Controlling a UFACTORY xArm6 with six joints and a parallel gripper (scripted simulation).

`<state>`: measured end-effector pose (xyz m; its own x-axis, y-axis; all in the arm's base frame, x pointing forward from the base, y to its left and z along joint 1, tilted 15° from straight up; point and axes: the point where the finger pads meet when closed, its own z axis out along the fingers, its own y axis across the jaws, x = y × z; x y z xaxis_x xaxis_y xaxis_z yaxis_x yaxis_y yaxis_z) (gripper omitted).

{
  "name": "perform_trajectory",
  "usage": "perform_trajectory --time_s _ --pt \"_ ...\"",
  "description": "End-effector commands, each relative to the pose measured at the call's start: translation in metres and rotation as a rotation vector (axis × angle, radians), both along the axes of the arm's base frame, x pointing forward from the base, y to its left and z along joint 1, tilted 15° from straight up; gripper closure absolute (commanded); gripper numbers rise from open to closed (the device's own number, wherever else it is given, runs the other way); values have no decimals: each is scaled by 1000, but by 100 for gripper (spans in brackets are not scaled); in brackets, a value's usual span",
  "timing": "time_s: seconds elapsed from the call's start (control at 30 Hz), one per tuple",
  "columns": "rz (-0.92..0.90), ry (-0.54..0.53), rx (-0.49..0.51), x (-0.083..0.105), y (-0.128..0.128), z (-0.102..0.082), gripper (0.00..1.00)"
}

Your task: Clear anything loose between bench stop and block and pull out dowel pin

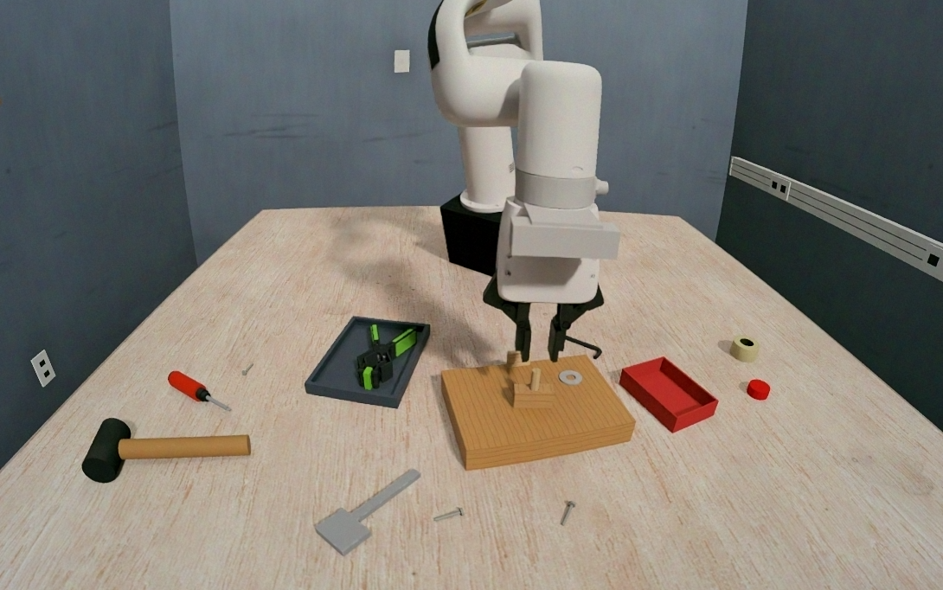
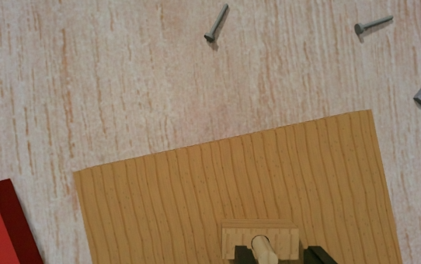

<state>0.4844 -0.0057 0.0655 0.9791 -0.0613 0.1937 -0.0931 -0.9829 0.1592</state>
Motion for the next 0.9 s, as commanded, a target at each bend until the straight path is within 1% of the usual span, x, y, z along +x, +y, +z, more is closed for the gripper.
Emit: perform_trajectory --time_s 0.0,0.33,0.87 --pt "0 -5 0 2 0 -2 72" --pt "0 -5 0 3 -1 -7 72" --pt "0 -5 0 3 -1 -7 72"
